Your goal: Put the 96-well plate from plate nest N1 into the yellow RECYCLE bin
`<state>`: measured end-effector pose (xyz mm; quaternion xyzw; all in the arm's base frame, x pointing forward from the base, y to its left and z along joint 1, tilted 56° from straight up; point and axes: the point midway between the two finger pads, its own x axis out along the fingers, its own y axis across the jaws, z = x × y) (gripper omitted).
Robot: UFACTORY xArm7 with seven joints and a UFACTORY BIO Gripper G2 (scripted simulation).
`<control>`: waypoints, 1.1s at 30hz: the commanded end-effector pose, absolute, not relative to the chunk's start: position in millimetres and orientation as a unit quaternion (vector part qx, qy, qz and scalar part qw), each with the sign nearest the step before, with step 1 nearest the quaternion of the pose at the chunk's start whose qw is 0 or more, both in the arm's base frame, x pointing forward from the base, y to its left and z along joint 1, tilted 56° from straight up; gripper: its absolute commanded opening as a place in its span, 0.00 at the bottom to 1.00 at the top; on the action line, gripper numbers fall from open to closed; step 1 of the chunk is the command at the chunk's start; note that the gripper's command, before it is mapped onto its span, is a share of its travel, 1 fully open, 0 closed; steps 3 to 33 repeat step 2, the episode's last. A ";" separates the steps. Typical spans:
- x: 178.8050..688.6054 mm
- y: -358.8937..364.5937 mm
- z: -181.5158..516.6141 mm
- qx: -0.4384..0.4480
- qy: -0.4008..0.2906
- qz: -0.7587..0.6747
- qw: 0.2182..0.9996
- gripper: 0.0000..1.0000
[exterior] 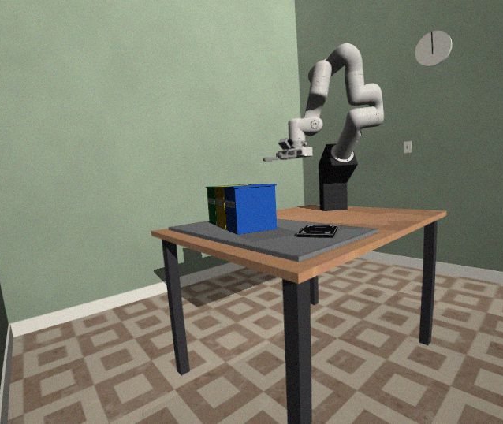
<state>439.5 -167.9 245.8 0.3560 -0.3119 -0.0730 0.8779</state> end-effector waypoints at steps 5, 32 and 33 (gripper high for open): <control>439.5 -169.5 246.3 0.355 -0.313 -0.074 0.878 0.18; 439.5 -169.5 246.3 0.355 -0.313 -0.074 0.878 0.18; 439.5 -169.5 246.3 0.355 -0.313 -0.074 0.878 0.18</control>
